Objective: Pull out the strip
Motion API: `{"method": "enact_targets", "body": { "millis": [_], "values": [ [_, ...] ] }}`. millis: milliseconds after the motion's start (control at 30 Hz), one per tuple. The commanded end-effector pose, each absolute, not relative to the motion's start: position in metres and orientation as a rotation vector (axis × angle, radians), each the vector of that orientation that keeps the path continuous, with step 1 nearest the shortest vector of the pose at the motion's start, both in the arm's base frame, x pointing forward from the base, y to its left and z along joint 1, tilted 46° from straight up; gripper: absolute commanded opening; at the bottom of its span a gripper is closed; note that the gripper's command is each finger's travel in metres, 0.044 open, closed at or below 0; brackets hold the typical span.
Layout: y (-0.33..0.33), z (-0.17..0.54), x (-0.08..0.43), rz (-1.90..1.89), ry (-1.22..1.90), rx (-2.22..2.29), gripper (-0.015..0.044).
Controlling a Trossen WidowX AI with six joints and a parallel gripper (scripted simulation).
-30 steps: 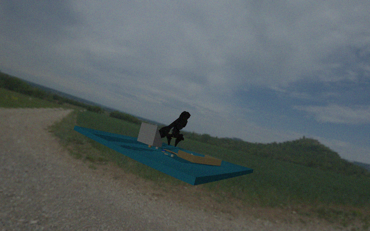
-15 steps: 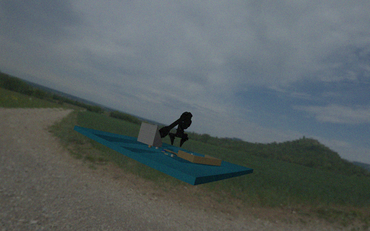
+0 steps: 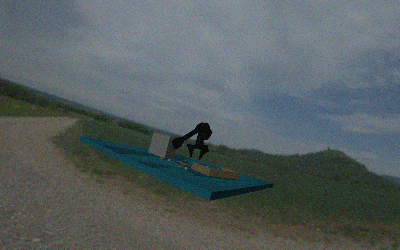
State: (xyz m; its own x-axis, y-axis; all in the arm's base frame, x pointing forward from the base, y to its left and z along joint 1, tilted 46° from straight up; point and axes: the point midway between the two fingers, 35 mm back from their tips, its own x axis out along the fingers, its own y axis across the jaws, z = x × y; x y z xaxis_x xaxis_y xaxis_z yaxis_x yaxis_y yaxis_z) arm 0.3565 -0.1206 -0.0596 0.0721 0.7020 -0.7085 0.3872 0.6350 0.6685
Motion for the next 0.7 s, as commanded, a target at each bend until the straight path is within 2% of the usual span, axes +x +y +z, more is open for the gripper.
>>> {"method": "enact_targets", "body": {
  "millis": [0,133,367,667],
  "values": [
    [-0.121,-0.067,0.371,0.301,1.556,0.955,0.044],
    [-0.121,-0.07,0.379,0.301,1.556,0.955,0.044],
    [-0.115,-0.076,0.381,0.301,1.556,0.955,0.0256],
    [-0.104,-0.087,0.382,0.301,1.555,0.955,0.025]
  ]
}}
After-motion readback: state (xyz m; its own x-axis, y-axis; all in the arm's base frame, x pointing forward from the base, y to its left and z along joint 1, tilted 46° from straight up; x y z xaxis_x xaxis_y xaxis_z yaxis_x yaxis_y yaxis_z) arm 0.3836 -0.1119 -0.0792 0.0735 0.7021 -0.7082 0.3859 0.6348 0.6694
